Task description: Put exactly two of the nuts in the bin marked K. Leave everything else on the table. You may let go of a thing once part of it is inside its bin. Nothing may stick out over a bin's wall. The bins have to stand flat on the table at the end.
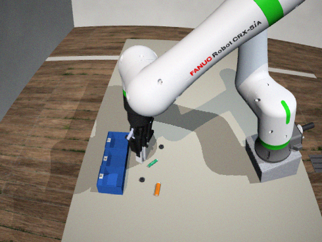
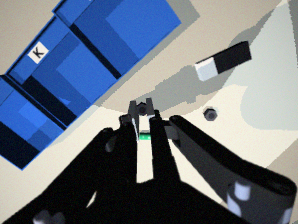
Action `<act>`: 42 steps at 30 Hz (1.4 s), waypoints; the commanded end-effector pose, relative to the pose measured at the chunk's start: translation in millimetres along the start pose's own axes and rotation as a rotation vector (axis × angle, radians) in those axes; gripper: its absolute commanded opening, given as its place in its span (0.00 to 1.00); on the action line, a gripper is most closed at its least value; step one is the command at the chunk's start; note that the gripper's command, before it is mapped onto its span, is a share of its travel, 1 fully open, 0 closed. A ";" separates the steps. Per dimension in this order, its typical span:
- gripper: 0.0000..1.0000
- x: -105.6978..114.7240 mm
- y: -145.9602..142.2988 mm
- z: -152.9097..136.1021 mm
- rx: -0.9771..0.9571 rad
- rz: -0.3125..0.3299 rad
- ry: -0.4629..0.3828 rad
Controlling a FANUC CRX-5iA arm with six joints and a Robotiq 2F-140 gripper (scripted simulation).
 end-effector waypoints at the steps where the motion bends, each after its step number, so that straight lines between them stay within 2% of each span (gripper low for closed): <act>1: 0.07 0.1 0.0 0.1 0.000 0.000 0.000; 26: 0.07 0.1 0.0 0.1 0.000 0.000 0.000; 38: 0.07 40.1 0.0 0.1 0.000 0.000 0.000; 42: 0.07 46.8 0.0 0.1 0.000 0.000 0.000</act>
Point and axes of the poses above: the point where the finger pads meet when closed, its own x axis back along the fingers, its own y axis across the jaws, z = x × y, the point moved 3 cm from there along x, back along the fingers, and after that the axes turned 11 degrees about x, right-handed, at the moved point
